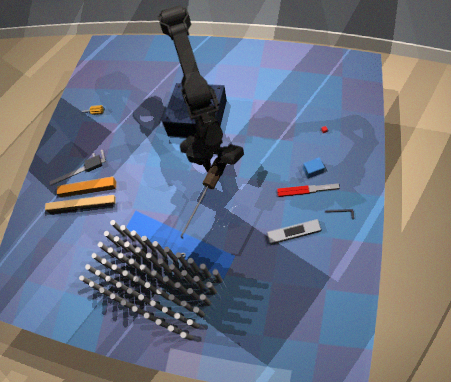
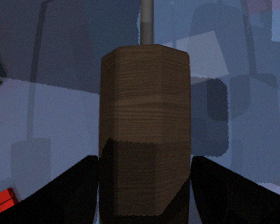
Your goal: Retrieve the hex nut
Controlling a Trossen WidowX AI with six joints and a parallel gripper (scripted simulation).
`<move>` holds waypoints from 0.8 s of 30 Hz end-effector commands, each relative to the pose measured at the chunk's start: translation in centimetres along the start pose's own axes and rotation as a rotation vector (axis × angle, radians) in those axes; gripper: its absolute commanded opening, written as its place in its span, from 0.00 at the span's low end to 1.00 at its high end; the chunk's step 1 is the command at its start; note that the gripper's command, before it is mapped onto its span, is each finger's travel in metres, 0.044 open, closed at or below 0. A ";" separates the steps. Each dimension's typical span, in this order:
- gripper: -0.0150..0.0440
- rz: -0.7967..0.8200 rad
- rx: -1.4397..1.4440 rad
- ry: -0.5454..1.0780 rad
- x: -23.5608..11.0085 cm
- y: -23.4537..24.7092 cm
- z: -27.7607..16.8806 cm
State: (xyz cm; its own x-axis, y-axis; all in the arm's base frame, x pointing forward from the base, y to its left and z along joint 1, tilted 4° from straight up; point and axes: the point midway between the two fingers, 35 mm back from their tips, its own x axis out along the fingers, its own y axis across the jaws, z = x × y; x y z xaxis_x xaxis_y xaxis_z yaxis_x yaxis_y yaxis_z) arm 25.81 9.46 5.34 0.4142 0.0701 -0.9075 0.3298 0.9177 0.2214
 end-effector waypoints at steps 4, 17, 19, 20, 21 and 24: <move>0.25 0.011 0.003 -0.018 -4.1 0.9 1.6; 0.25 -0.117 0.306 -0.036 -3.5 -2.4 5.4; 0.25 -0.141 0.371 -0.045 -3.6 -3.1 6.3; 0.25 -0.153 0.403 -0.049 -3.7 -3.5 6.7; 0.25 -0.166 0.435 -0.054 -3.7 -3.9 7.1; 0.25 -0.201 0.532 -0.068 -3.9 -5.1 8.3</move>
State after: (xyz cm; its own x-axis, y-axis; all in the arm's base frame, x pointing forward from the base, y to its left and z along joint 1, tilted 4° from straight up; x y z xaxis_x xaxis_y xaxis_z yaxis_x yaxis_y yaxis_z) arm 28.85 2.64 10.16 0.3536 -0.0961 -0.9304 0.7272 0.6539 0.2088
